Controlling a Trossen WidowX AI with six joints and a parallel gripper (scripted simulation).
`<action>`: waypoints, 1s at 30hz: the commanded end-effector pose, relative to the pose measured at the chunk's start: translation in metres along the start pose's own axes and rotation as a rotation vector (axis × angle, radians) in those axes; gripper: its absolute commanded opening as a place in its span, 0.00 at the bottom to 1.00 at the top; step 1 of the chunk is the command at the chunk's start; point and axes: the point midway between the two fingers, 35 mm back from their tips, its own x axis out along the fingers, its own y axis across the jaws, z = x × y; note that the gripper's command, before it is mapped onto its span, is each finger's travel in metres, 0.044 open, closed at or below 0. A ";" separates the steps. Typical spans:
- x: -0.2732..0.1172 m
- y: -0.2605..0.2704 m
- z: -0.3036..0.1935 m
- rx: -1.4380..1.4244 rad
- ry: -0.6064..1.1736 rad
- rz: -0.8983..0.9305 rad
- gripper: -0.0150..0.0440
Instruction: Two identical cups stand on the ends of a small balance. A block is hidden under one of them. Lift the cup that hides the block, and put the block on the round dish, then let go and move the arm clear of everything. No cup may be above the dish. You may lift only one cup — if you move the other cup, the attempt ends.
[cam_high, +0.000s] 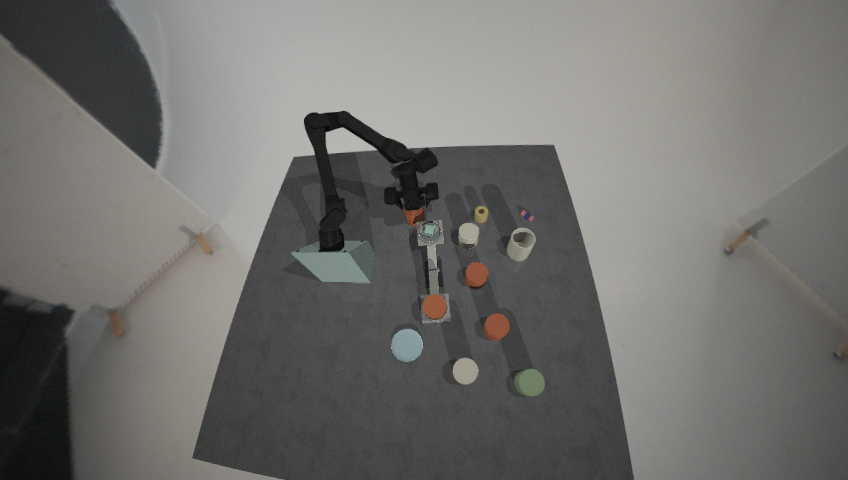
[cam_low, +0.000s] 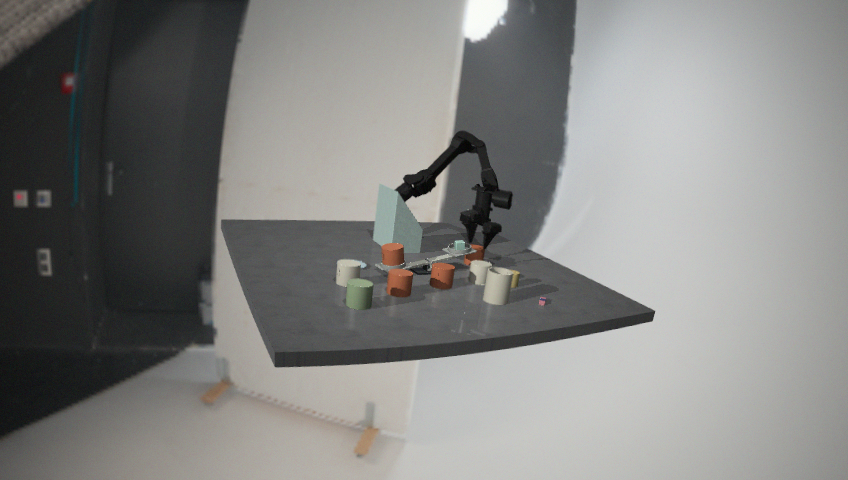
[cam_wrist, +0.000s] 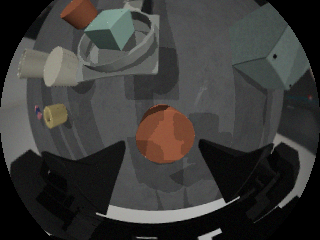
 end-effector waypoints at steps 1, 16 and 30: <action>-0.010 -0.003 -0.002 -0.005 0.005 -0.005 1.00; -0.023 0.026 0.021 -0.219 -0.036 0.051 0.69; -0.037 0.047 0.042 -0.701 -0.071 0.075 0.69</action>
